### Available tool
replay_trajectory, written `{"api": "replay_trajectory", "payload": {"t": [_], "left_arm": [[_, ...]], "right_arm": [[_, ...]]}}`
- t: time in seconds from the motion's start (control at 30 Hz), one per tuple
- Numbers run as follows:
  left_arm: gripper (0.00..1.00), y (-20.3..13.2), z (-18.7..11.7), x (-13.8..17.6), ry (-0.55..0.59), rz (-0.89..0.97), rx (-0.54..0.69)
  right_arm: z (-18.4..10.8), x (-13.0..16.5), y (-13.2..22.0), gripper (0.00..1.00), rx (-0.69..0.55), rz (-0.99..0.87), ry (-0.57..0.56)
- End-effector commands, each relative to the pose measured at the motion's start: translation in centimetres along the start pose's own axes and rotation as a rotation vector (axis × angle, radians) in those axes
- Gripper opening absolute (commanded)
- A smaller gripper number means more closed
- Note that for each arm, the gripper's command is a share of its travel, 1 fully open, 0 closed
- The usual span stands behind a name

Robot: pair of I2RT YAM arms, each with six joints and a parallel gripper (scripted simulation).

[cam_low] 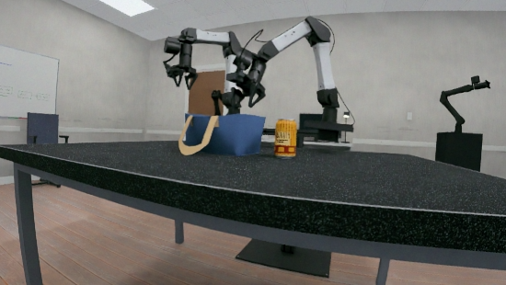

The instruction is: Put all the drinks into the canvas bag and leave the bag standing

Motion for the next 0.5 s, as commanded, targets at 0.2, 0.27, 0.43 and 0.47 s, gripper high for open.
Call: {"api": "replay_trajectory", "payload": {"t": [0.2, 0.27, 0.43, 0.47], "left_arm": [[0.86, 0.2, -4.4, -2.7, -0.045, -0.019, 0.006], [0.86, 0.0, -4.2, -3.1, -0.064, -0.027, 0.013], [0.86, 0.3, -5.8, -3.1, -0.042, -0.014, 0.006], [0.86, 0.4, -6.1, -3.3, -0.044, -0.015, 0.007]], "right_arm": [[-0.3, -0.1, 0.4, 0.86, -0.019, 0.0, -0.02], [-0.3, -0.1, 0.4, 0.86, -0.019, 0.0, -0.02], [-0.3, -0.1, 0.4, 0.86, -0.019, 0.0, -0.02], [-0.3, -0.1, 0.4, 0.86, -0.019, 0.0, -0.02]]}}
Point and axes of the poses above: on each arm, the point where the finger pads meet when closed, its own z axis out along the fingers, its own y axis across the jaws, x = y × z, the point moved 2 cm from there along -z, back along the fingers, and after that the axes turned 10 degrees about z, right-handed, at the moved point
